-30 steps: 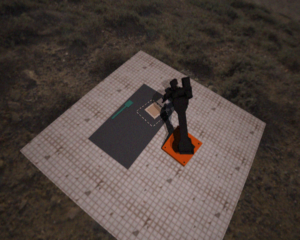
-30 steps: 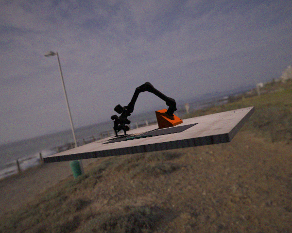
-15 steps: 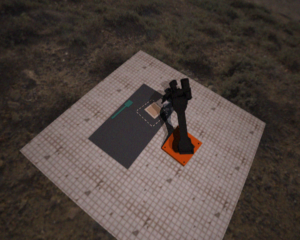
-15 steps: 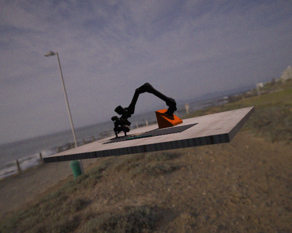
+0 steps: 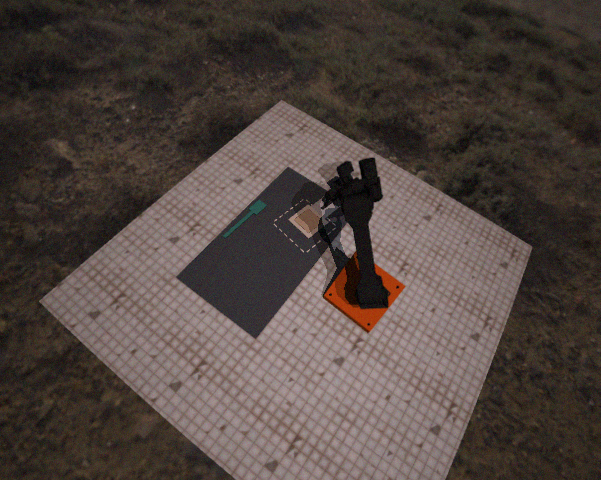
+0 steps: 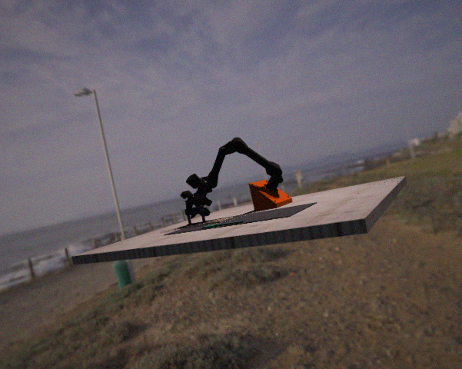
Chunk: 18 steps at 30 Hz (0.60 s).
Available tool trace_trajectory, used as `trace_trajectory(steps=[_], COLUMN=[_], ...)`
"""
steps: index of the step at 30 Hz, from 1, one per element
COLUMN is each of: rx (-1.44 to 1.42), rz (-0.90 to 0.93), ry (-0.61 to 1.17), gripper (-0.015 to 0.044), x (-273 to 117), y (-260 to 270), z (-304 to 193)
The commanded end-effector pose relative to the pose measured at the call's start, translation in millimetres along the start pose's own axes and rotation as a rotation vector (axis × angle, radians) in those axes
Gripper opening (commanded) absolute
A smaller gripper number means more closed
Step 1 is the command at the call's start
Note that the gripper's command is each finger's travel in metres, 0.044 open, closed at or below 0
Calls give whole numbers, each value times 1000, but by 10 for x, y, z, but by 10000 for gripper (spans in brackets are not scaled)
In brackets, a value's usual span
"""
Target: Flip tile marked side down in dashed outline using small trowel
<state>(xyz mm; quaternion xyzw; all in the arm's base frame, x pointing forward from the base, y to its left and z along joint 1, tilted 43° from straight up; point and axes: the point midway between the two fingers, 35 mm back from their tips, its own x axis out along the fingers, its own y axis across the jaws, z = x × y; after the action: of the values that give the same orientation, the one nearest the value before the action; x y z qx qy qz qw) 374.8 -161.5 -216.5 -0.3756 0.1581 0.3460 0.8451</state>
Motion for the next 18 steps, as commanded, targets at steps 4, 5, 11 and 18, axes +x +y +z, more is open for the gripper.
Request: trace_trajectory(steps=[4, 5, 11, 18], rx=[-12, -13, -13, -13], rz=[-14, -14, -15, -15], ry=[-4, -4, -4, -4], gripper=[0, 0, 0, 0], x=[-165, -193, -266, -266], y=[-234, -263, -334, -334], z=[-163, -190, -255, -255])
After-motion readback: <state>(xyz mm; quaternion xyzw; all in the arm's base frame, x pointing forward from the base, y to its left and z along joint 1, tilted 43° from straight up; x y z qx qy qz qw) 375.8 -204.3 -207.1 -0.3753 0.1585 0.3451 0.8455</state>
